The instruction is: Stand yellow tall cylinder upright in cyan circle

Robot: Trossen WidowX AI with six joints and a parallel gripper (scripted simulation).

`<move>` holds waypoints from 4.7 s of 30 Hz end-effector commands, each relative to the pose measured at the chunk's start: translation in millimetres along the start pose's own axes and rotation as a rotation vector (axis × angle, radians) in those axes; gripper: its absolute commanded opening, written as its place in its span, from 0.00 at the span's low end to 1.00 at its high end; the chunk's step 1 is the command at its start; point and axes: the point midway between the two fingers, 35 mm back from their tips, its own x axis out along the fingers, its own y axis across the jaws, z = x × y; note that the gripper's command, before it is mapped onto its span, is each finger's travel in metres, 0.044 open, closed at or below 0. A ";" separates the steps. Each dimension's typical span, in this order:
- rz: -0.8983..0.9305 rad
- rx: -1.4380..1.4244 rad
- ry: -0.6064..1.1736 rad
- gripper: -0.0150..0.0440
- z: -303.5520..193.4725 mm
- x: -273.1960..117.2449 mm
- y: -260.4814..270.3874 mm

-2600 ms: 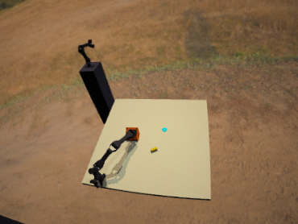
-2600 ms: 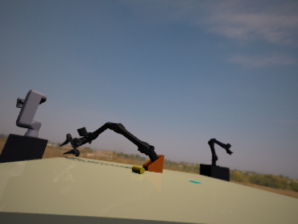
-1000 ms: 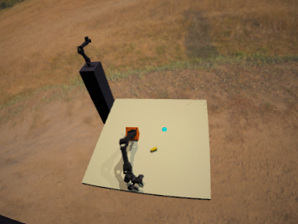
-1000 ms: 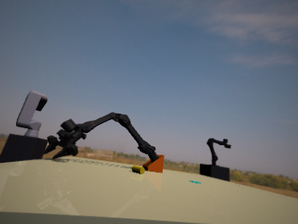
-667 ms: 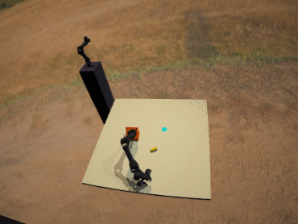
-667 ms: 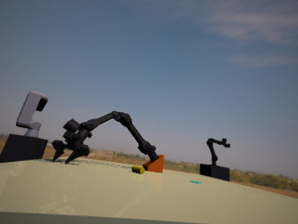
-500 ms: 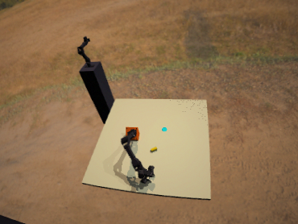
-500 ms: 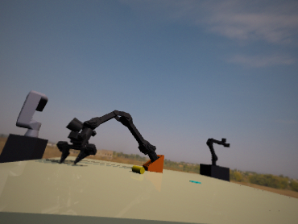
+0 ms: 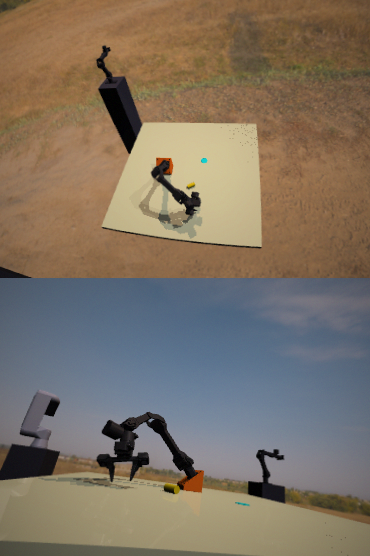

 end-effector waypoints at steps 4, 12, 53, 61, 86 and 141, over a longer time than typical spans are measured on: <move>0.065 -0.063 0.109 0.78 -3.9 -1.8 54.5; 0.110 -0.178 0.224 0.78 -11.7 -14.3 111.9; -0.013 -0.741 0.467 0.78 -104.6 6.2 205.5; -0.013 -0.741 0.467 0.65 -104.6 6.2 205.5; -0.002 -0.739 0.466 0.43 -80.5 -33.7 217.2; 0.075 -0.953 0.458 0.43 -29.9 -76.8 314.9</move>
